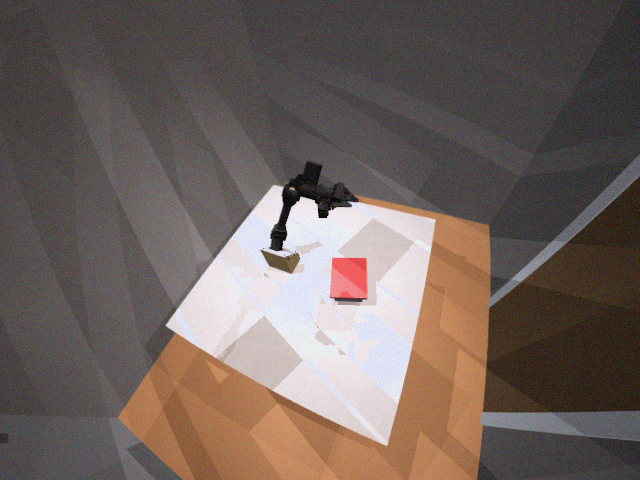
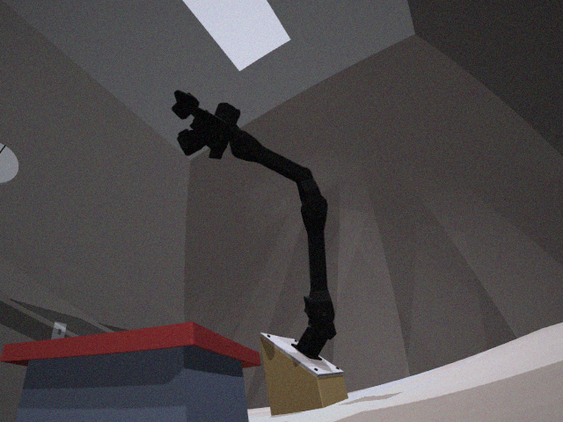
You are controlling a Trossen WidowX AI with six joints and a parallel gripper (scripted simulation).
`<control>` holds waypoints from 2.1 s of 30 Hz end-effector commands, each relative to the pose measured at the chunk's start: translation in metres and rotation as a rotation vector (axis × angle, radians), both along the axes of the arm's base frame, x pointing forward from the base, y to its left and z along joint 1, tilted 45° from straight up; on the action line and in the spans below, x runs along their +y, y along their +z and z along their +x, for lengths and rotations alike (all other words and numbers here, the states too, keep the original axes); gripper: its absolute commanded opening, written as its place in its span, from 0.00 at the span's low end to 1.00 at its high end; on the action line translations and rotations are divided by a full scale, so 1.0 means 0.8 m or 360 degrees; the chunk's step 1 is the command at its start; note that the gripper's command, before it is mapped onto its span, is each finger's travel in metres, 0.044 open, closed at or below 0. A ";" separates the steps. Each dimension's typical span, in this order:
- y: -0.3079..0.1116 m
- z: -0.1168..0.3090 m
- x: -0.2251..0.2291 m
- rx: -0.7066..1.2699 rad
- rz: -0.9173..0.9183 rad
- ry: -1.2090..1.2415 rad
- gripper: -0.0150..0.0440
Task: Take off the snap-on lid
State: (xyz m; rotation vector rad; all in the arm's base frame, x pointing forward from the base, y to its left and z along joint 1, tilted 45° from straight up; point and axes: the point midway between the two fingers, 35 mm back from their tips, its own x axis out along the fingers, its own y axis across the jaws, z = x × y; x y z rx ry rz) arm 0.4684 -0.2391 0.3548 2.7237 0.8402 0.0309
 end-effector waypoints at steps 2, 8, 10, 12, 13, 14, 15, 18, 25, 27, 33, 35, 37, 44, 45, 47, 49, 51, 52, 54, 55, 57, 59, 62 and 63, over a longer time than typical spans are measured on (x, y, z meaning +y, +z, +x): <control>-0.011 0.001 0.001 -0.0004 -0.0023 0.0005 0.84; -0.112 -0.003 0.021 -0.0041 -0.0223 0.0070 0.65; -0.146 -0.008 0.032 -0.0055 -0.0290 0.0099 0.65; -0.156 -0.011 0.036 -0.0060 -0.0311 0.0109 0.65; -0.170 -0.014 0.041 -0.0066 -0.0337 0.0122 0.65; -0.186 -0.018 0.048 -0.0073 -0.0370 0.0138 0.65; -0.202 -0.024 0.055 -0.0081 -0.0402 0.0155 0.65; -0.249 -0.043 0.079 -0.0107 -0.0495 0.0212 0.65; -0.325 -0.088 0.129 -0.0163 -0.0651 0.0328 0.65; -0.349 -0.109 0.149 -0.0187 -0.0704 0.0375 0.65; -0.395 -0.159 0.196 -0.0247 -0.0809 0.0482 0.65; -0.409 -0.180 0.215 -0.0272 -0.0846 0.0524 0.65; -0.414 -0.188 0.221 -0.0282 -0.0858 0.0538 0.65; -0.412 -0.183 0.218 -0.0269 -0.0834 0.0529 0.65; -0.411 -0.182 0.217 -0.0265 -0.0827 0.0527 0.65; -0.413 -0.186 0.220 -0.0278 -0.0851 0.0536 0.65; -0.415 -0.187 0.222 -0.0281 -0.0858 0.0539 0.65; -0.427 -0.187 0.230 -0.0278 -0.0861 0.0542 0.65; -0.436 -0.187 0.237 -0.0277 -0.0862 0.0543 0.65; -0.451 -0.188 0.251 -0.0276 -0.0862 0.0543 0.65; -0.458 -0.190 0.258 -0.0277 -0.0861 0.0542 0.65; -0.467 -0.193 0.271 -0.0281 -0.0856 0.0539 0.65; -0.469 -0.195 0.276 -0.0283 -0.0854 0.0538 0.65; -0.469 -0.195 0.276 -0.0283 -0.0854 0.0538 0.65; -0.469 -0.195 0.276 -0.0283 -0.0854 0.0538 0.65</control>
